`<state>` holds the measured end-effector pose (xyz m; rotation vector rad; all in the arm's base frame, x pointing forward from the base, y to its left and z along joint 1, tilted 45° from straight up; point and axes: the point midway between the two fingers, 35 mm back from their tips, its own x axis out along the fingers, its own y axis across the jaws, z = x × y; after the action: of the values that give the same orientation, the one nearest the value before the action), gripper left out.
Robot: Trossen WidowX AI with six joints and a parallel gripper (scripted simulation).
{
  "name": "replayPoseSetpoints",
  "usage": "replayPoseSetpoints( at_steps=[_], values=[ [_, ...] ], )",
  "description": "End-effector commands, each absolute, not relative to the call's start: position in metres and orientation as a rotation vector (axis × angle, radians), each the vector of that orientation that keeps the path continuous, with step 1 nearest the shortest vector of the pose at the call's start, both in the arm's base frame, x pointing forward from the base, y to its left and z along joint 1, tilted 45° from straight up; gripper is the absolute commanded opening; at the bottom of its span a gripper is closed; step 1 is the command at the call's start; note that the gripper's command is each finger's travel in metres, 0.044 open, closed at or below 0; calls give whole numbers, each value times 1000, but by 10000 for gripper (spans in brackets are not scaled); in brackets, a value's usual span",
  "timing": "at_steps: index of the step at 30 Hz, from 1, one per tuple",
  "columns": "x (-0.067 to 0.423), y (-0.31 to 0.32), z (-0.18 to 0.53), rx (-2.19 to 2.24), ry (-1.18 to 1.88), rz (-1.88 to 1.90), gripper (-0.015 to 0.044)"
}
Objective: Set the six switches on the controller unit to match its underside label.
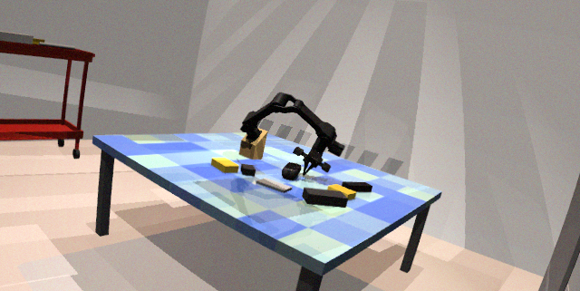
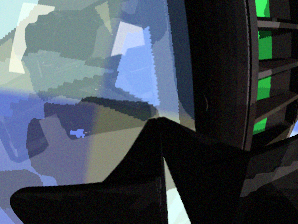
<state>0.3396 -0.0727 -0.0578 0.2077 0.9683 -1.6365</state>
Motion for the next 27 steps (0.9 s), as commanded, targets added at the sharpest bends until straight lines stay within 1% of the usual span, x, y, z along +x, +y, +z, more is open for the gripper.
replayPoseSetpoints(
  at_steps=[1, 27],
  values=[
    [336, -74, -59, 197, 973, -1636, 0],
    [327, -77, -56, 196, 973, -1636, 0]
  ],
)
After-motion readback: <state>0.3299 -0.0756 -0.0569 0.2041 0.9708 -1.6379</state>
